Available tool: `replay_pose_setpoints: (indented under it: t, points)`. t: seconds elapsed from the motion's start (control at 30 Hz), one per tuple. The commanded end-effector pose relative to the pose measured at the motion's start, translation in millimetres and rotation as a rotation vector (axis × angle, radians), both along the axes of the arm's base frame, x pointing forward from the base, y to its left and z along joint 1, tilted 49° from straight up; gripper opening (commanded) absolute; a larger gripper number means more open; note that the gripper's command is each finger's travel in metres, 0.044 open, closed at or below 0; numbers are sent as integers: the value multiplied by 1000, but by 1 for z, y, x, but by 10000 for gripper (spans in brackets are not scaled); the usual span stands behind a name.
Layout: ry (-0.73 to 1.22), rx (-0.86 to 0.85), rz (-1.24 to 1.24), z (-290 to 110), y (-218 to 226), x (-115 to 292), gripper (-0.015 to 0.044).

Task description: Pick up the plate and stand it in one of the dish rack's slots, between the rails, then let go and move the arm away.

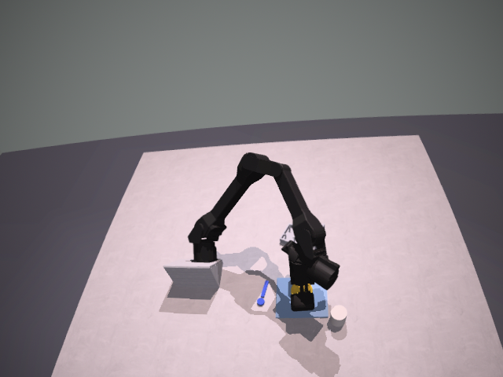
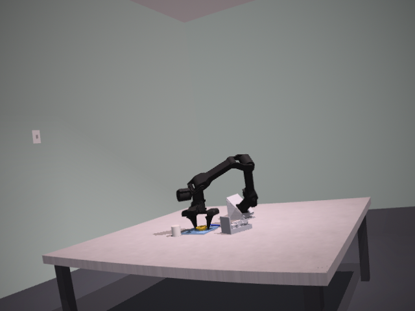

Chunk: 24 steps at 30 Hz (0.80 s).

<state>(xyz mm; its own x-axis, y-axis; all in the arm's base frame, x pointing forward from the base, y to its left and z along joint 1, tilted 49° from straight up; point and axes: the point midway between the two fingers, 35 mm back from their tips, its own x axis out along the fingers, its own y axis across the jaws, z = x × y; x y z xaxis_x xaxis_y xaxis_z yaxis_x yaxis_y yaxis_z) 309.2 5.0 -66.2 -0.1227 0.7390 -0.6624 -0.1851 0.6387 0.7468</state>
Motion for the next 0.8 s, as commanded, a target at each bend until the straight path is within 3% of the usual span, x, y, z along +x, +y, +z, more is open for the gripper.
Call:
replay_pose_setpoints:
  t: [0.0, 0.1, 0.47, 0.77]
  points:
    - [2, 3, -5, 0, 0, 0, 302]
    - [2, 3, -5, 0, 0, 0, 282]
    - [2, -4, -7, 24, -31, 10, 0]
    - [3, -5, -6, 52, -62, 16, 0]
